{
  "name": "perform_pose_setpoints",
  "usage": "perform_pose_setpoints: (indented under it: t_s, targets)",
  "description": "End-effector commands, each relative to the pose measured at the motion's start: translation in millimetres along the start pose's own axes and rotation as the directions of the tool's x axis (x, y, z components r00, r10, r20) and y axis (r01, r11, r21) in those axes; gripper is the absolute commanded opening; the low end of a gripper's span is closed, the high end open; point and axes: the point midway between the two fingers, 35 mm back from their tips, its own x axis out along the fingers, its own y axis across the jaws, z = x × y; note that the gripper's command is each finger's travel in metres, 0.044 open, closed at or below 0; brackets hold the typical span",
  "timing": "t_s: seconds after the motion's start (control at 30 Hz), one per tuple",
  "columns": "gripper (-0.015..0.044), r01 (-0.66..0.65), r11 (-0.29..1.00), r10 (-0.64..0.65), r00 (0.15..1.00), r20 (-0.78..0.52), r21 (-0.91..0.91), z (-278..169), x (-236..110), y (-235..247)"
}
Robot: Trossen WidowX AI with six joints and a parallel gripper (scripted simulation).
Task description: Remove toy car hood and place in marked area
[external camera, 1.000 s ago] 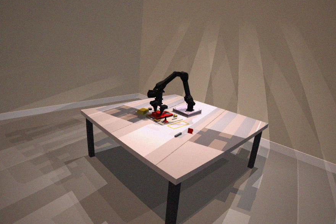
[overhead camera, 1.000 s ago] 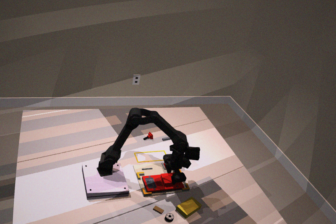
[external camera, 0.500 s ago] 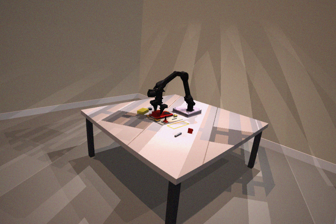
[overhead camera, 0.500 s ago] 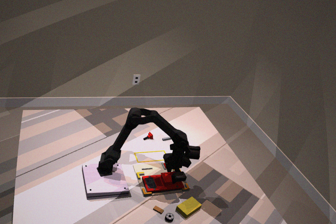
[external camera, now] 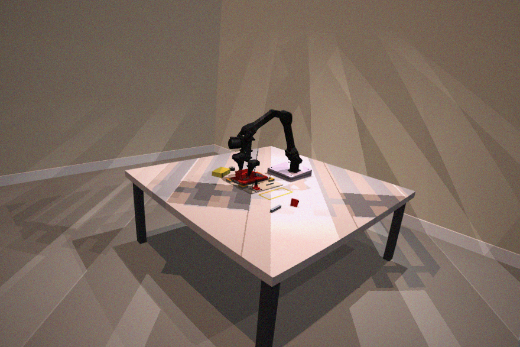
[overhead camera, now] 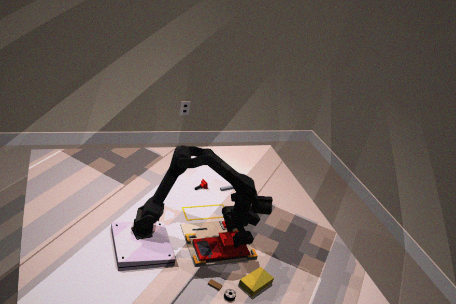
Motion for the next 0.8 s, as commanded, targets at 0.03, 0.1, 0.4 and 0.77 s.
perform_pose_setpoints:
  t_s: [0.03, 0.1, 0.4, 0.77]
  targets:
    - [0.0000, 0.002, 1.000, -0.002, 1.000, 0.005, -0.002, 1.2, -4.4, -0.5]
    - [0.0000, 0.002, 1.000, -0.002, 1.000, 0.004, -0.002, 1.2, -5.7, -0.5]
    - [0.0000, 0.002, 1.000, -0.002, 1.000, 0.004, -0.002, 1.0, -11.6, -0.4]
    - [0.0000, 0.002, 1.000, -0.002, 1.000, 0.004, -0.002, 1.2, -50.4, -0.6]
